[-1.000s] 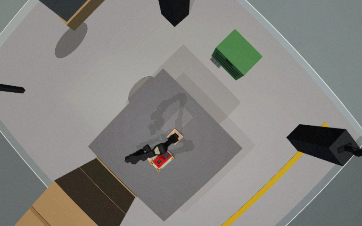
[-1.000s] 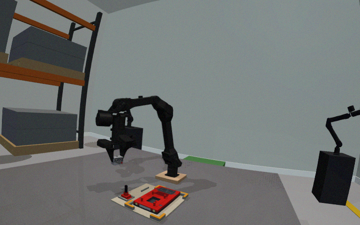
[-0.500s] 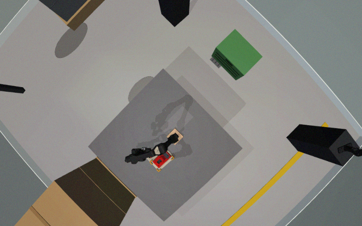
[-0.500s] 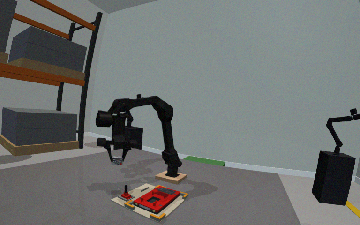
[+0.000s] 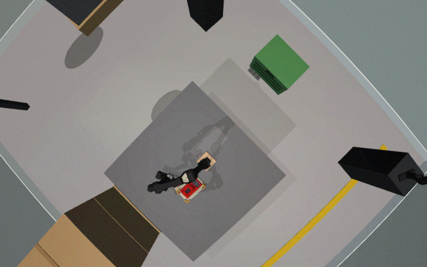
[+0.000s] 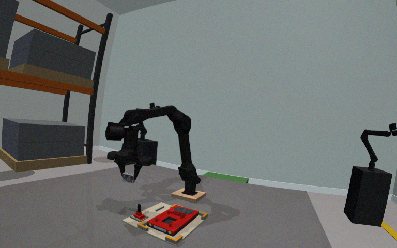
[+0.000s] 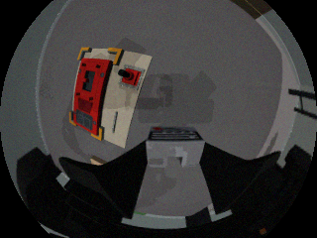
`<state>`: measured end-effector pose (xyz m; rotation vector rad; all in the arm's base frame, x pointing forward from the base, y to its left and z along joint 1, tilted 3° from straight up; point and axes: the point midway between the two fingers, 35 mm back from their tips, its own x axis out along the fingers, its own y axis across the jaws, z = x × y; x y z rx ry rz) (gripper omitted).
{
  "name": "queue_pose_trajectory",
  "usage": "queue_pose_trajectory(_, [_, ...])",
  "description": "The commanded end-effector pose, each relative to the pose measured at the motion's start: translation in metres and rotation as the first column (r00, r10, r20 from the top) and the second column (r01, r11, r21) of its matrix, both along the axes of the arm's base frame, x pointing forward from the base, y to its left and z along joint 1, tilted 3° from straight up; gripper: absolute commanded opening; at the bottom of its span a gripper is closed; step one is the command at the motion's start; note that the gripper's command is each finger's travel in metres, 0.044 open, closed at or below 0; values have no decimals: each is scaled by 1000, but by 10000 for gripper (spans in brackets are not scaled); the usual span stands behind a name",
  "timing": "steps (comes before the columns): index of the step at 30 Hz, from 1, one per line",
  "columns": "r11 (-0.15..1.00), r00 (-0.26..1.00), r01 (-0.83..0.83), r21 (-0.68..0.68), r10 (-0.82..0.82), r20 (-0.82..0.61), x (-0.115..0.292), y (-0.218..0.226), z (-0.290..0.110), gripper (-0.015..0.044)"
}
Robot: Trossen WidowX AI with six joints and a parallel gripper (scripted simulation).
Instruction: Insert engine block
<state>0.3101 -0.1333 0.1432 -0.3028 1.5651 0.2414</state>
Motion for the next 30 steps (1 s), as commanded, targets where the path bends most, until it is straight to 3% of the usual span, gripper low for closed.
queue_pose_trajectory(1, [988,988,157,-3,-157,6,0,0,-1,0])
queue_pose_trajectory(10, [892,892,452,0,-452,19,0,0,-2,0])
queue_pose_trajectory(19, [710,710,704,6,-704,31,-1,0,-4,0])
queue_pose_trajectory(24, [578,578,816,11,-815,37,-1,0,-4,0])
queue_pose_trajectory(30, [509,508,861,14,-860,39,0,0,-10,0])
